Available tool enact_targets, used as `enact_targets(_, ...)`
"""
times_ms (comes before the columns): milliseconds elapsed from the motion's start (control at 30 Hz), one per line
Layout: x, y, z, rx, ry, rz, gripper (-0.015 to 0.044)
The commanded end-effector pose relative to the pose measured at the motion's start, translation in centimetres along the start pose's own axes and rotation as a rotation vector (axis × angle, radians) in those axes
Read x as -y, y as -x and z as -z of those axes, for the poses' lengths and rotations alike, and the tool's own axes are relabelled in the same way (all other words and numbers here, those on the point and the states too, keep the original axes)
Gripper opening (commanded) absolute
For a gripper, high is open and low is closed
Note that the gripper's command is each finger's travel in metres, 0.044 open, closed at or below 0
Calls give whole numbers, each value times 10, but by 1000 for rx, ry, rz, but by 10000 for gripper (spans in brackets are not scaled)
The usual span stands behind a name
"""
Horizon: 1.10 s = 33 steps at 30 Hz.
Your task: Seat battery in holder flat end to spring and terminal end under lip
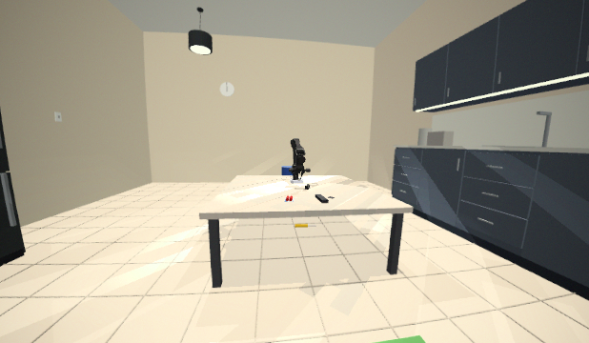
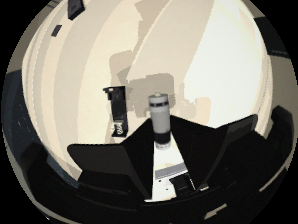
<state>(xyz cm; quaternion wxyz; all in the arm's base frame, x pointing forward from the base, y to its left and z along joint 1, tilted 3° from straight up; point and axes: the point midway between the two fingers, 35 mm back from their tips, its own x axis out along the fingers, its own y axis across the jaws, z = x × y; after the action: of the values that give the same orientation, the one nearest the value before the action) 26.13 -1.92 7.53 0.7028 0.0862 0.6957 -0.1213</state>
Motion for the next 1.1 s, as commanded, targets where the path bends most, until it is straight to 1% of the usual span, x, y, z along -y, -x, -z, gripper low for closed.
enact_targets(0,-29,4,-4,-1,-63,-3,59)
enact_targets(233,-73,8,-2,0,-154,-3,59)
enact_targets(400,-74,6,-2,9,-156,-2,59)
enact_targets(1067,-72,-32,-6,258,-152,14,59)
